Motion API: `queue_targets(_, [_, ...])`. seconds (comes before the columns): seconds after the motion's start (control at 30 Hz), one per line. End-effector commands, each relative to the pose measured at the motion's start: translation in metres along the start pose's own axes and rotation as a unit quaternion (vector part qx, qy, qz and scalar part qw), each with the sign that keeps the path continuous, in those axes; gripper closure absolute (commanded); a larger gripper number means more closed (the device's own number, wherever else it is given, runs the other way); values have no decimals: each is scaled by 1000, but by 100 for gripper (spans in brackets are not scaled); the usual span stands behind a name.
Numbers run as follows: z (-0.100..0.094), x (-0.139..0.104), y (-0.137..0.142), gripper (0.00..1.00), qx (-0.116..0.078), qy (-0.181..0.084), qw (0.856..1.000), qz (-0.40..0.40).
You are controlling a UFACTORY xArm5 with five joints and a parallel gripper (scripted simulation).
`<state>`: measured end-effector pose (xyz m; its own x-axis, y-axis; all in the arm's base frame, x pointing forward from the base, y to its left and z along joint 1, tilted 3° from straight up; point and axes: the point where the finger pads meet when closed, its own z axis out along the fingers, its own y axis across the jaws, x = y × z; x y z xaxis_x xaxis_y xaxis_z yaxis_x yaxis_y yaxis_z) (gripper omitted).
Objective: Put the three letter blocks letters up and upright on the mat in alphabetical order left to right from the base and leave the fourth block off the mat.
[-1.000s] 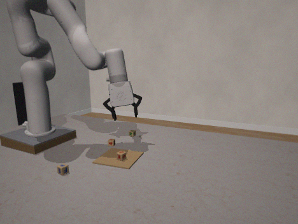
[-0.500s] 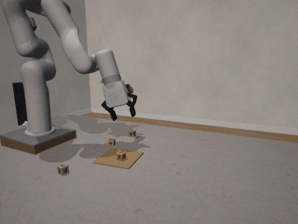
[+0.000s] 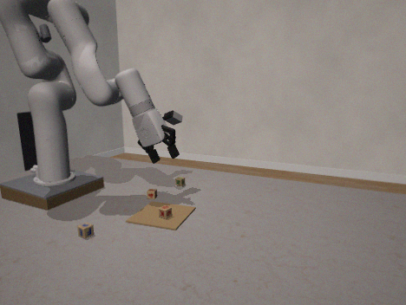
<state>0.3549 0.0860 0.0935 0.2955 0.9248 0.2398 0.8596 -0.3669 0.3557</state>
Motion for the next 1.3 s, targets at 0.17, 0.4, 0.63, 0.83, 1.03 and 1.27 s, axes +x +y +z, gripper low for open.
queue_targets(0.17, [-9, -5, -2, 0, -40, 32, 992, 117])
queue_targets(0.4, [-16, -9, -6, 0, -61, 56, 977, 196])
queue_targets(0.63, [-21, -12, -8, 0, -71, 71, 965, 241])
queue_targets(0.83, [-22, -13, -9, 0, -74, 76, 961, 255])
queue_targets(1.03, [-22, -13, -9, 0, -74, 76, 961, 255])
queue_targets(1.27, [-22, -13, -9, 0, -74, 76, 961, 255])
